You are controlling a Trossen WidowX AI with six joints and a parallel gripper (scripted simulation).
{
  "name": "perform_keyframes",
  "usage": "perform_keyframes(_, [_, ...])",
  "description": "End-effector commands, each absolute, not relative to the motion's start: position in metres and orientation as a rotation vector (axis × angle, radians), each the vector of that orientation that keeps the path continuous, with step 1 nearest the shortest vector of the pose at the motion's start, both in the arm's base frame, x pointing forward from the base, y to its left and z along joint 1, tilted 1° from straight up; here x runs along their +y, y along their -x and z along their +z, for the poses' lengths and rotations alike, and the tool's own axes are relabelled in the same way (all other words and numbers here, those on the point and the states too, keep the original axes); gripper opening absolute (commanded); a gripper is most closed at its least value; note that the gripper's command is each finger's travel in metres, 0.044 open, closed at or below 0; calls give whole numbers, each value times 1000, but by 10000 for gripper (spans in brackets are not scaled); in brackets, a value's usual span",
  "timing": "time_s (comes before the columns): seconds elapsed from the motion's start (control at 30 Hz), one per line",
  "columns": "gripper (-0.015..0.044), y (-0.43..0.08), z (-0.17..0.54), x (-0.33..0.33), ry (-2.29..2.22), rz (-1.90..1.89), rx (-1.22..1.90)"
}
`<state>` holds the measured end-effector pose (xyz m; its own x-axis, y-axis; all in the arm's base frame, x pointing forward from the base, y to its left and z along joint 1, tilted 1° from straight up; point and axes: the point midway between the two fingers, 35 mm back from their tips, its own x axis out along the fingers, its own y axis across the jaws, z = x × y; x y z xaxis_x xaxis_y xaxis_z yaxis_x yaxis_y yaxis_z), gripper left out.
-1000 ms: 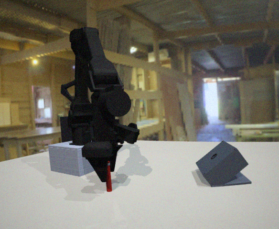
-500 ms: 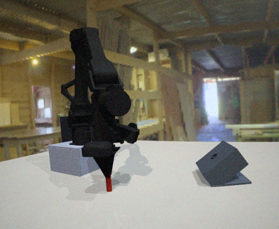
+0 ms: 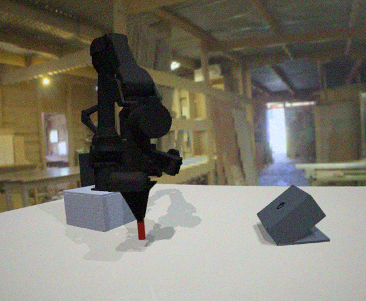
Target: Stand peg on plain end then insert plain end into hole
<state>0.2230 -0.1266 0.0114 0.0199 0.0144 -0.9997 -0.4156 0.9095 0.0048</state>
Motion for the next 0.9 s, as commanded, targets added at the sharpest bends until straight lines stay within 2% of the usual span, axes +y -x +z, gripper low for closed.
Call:
perform_keyframes(0.0, [0, -225, 33, -128, 335, 332, 1513])
perform_keyframes(0.23, [0, -222, 66, -127, 335, 331, 1514])
perform_keyframes(0.87, [0, -252, 69, -112, 477, 429, 1384])
